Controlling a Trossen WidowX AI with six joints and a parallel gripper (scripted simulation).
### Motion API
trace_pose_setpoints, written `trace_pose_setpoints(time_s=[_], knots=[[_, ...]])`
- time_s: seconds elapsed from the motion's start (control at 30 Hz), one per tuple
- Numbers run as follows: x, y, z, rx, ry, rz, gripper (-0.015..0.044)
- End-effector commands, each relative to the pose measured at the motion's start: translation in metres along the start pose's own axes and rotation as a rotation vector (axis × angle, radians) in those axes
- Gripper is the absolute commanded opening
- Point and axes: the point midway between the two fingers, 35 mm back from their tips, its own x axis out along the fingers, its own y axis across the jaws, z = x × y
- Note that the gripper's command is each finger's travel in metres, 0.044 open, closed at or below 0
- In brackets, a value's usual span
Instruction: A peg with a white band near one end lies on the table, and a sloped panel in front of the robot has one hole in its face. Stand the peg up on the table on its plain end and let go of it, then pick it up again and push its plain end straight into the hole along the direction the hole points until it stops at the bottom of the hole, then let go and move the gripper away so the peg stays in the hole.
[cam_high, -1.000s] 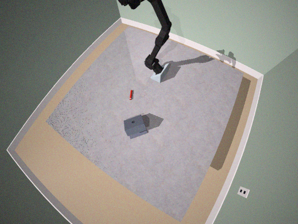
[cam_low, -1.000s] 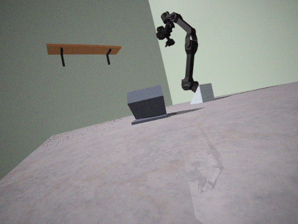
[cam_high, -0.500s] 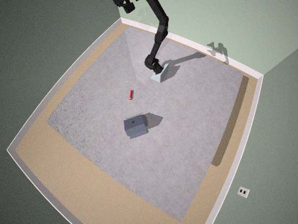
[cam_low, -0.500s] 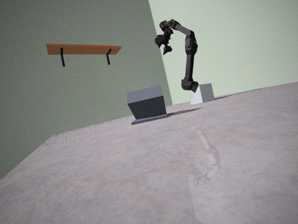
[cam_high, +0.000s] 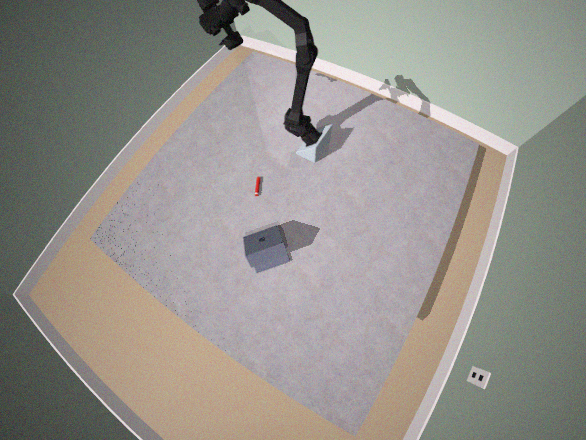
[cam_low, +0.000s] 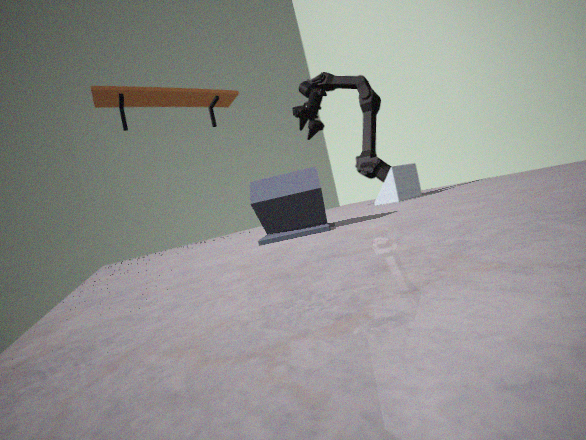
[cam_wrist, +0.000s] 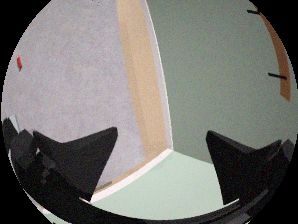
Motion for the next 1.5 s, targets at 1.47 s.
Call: trace_pose_setpoints(time_s=[1.47], knots=[[-0.049, 0.485, 0.256, -0.616, -0.136, 0.866, 0.0440]])
